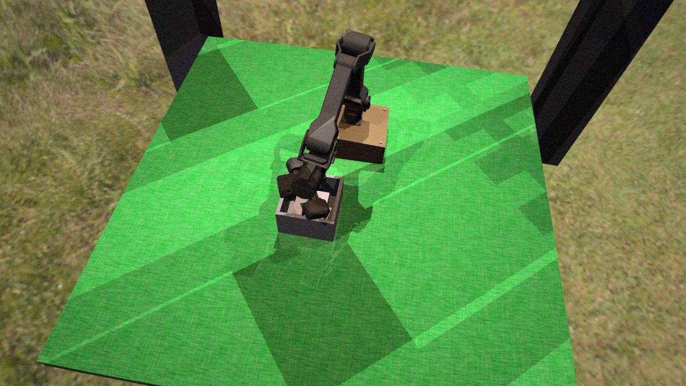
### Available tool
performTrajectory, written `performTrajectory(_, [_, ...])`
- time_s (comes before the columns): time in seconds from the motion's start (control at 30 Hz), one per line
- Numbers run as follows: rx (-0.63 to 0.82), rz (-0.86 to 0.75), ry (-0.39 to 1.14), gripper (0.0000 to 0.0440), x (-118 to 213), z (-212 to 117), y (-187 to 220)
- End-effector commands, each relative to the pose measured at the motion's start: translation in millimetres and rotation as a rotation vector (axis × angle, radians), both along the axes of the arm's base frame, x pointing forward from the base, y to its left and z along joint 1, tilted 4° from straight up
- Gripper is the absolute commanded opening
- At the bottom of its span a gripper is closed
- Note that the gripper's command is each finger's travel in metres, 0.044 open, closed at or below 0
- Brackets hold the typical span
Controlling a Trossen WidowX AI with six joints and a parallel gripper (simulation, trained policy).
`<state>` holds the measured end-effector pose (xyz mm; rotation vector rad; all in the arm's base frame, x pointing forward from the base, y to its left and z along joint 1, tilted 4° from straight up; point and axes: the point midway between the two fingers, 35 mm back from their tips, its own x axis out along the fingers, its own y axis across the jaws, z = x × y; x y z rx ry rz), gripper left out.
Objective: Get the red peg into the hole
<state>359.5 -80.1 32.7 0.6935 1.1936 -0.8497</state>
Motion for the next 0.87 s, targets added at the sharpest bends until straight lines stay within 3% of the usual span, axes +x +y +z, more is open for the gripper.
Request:
performTrajectory(0.0, [-0.013,0.009,0.002,0.0366,8,0,-8])
performTrajectory(0.1, [-0.028,0.010,-0.029,0.0435,19,4,-15])
performTrajectory(0.13, [-0.034,0.009,-0.041,0.0440,22,6,-17])
performTrajectory(0.43, [-0.092,-0.016,-0.136,0.0440,47,23,-47])
performTrajectory(0.83, [-0.093,-0.017,-0.138,0.0440,48,23,-47])
